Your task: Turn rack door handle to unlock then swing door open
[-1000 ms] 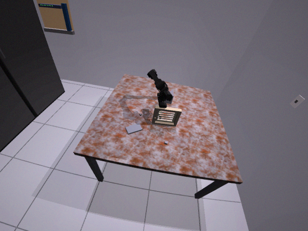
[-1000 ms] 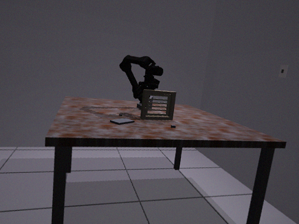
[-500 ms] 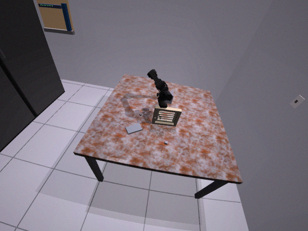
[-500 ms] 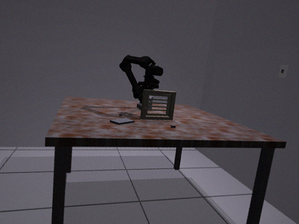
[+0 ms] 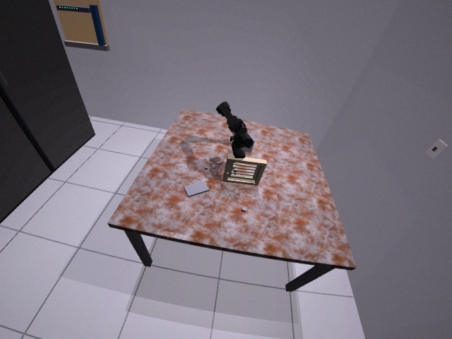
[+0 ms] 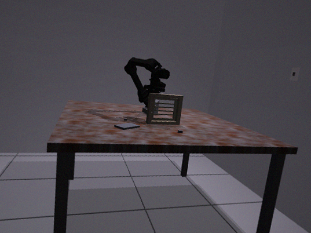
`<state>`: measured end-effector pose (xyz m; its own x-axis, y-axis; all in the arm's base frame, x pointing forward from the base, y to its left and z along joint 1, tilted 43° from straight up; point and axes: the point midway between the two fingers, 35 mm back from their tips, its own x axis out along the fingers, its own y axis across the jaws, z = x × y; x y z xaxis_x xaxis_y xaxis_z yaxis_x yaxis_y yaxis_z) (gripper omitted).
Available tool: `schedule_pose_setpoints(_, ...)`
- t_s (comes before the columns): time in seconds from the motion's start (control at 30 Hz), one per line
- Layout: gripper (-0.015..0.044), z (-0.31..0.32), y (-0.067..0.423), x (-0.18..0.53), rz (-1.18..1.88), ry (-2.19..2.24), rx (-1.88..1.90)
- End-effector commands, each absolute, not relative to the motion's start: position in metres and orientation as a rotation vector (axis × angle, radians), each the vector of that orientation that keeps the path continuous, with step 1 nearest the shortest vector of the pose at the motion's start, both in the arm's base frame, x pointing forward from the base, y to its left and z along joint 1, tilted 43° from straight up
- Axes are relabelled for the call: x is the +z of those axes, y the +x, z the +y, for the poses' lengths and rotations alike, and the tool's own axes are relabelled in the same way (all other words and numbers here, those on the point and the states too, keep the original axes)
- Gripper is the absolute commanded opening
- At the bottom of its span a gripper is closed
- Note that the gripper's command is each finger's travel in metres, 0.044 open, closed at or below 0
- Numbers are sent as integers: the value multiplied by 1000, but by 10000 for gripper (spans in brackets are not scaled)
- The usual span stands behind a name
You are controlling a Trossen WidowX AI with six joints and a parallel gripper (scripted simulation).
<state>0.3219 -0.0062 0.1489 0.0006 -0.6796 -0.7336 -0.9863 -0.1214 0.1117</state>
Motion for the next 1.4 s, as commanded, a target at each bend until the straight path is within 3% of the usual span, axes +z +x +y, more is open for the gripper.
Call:
schedule_pose_setpoints(0.0, 22, -5, 319, 147, 1721, -1806, 873)
schedule_pose_setpoints(1.37, 22, 19, 265, 124, 1732, -1320, 209)
